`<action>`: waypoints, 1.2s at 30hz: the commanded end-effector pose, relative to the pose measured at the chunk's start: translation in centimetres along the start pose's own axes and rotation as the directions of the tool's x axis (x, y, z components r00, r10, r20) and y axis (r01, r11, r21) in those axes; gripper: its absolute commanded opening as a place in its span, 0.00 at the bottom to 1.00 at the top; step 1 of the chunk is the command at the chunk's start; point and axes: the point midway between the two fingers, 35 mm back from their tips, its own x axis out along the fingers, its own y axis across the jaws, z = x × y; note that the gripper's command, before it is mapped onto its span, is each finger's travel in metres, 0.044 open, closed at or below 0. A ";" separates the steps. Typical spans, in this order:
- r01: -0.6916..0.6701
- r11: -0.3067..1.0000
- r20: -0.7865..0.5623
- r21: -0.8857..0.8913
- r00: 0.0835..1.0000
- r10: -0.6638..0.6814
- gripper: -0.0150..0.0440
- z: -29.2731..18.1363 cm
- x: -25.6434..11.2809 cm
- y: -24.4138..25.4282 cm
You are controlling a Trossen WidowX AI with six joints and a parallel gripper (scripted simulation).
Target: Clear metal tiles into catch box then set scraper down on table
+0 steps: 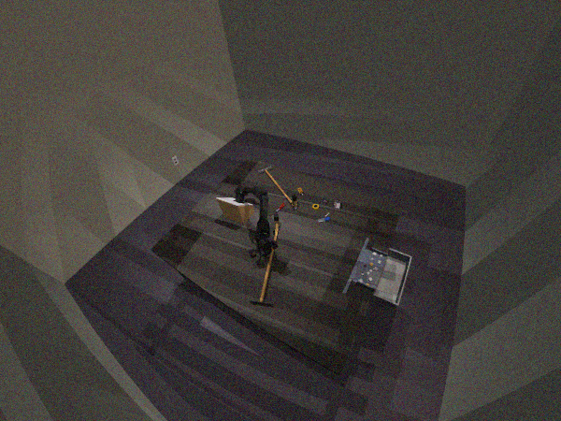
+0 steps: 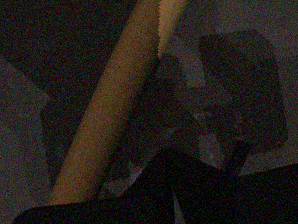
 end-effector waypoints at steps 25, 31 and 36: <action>-0.006 1.000 0.006 0.001 1.000 0.006 0.25 1.9 0.2 2.2; -0.006 1.000 0.006 0.001 1.000 0.006 0.25 2.2 0.3 2.7; -0.006 1.000 0.006 0.001 1.000 0.006 0.25 2.5 0.4 3.2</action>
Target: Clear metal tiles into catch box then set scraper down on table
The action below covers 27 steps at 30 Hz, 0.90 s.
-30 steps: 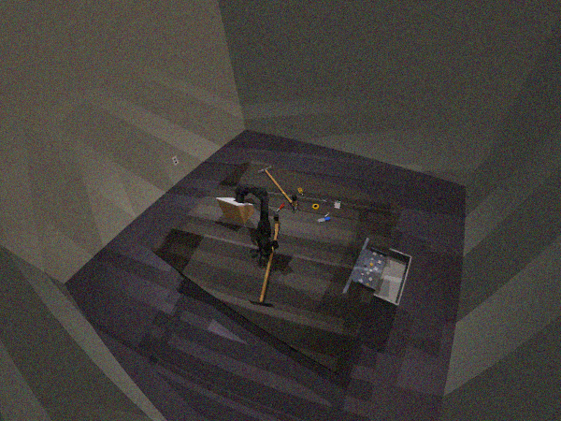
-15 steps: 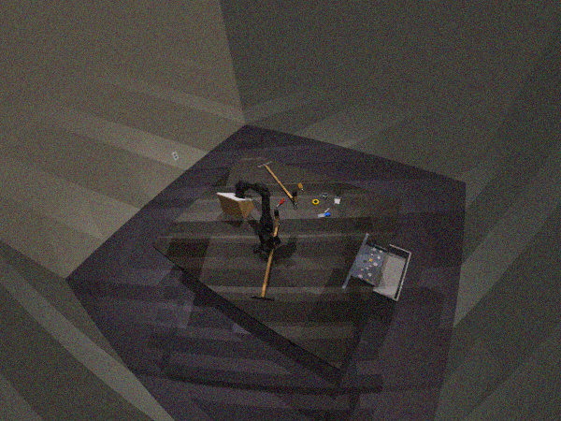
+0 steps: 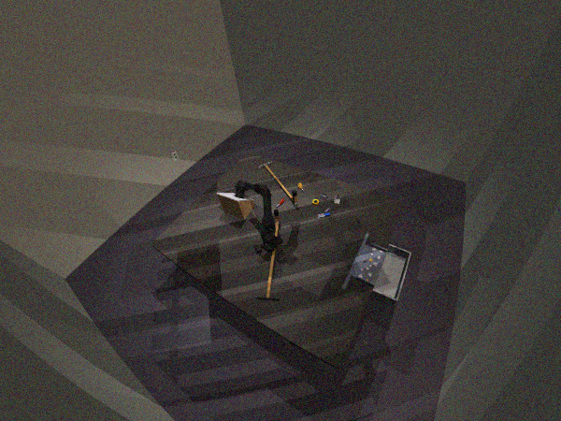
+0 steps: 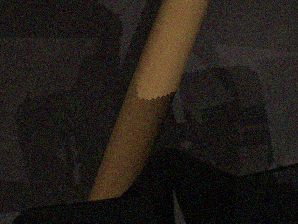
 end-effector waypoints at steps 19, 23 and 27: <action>-0.007 1.000 0.005 -0.003 1.000 0.007 0.25 1.2 0.3 2.1; -0.008 1.000 0.005 -0.003 1.000 0.008 0.25 1.4 0.3 2.4; -0.008 1.000 0.005 -0.003 1.000 0.008 0.25 1.6 0.4 2.8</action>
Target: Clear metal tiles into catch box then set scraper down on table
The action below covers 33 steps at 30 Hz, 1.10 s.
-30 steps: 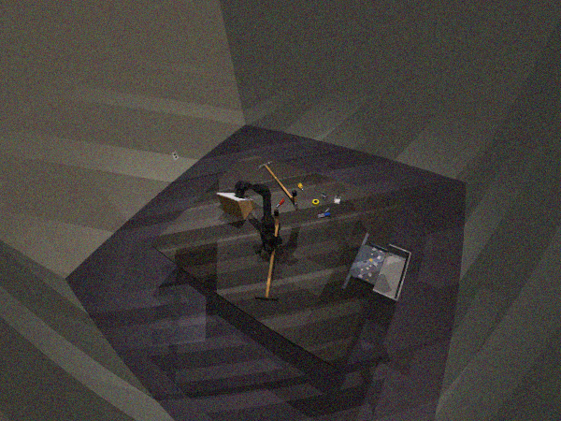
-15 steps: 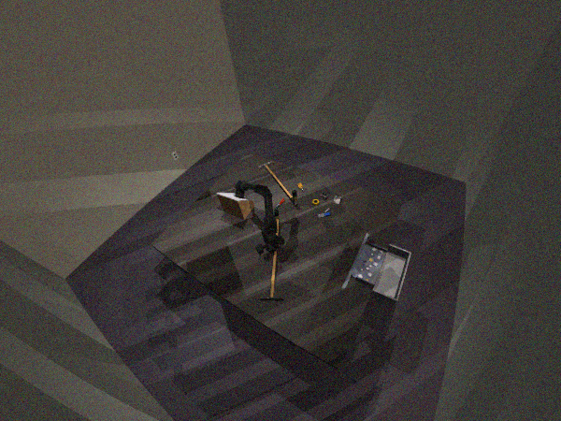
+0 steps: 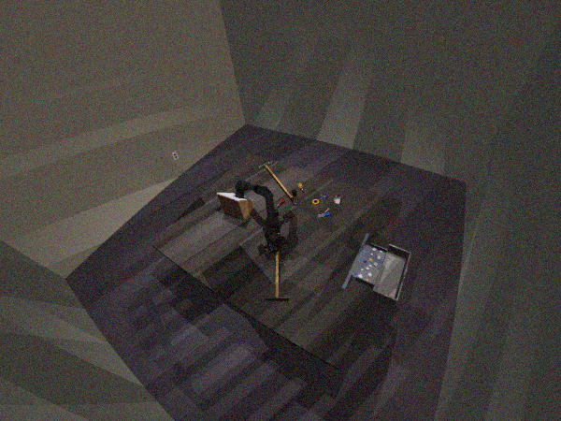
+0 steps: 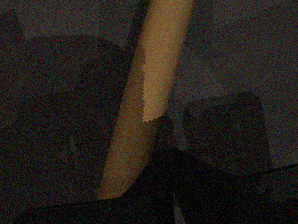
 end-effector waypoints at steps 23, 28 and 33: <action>-0.009 1.000 0.001 -0.004 1.000 0.009 0.25 1.0 0.5 2.6; -0.009 1.000 0.000 -0.004 1.000 0.009 0.25 1.1 0.5 3.1; -0.003 1.000 0.006 -0.001 1.000 0.003 0.25 1.3 0.0 2.8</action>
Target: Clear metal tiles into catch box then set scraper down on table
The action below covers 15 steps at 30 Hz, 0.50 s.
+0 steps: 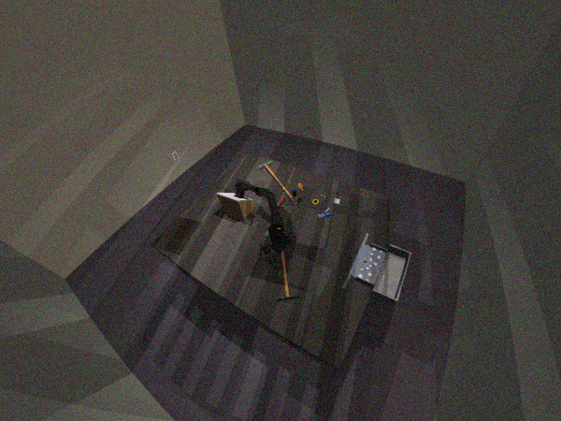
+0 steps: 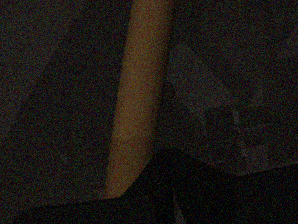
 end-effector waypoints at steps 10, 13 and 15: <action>-0.005 1.000 0.021 -0.025 1.000 0.005 0.25 1.1 -3.9 -0.1; -0.006 0.999 0.027 -0.032 1.000 0.007 0.25 1.3 -5.0 -0.1; -0.006 0.999 0.031 -0.037 1.000 0.007 0.25 1.5 -5.7 -0.2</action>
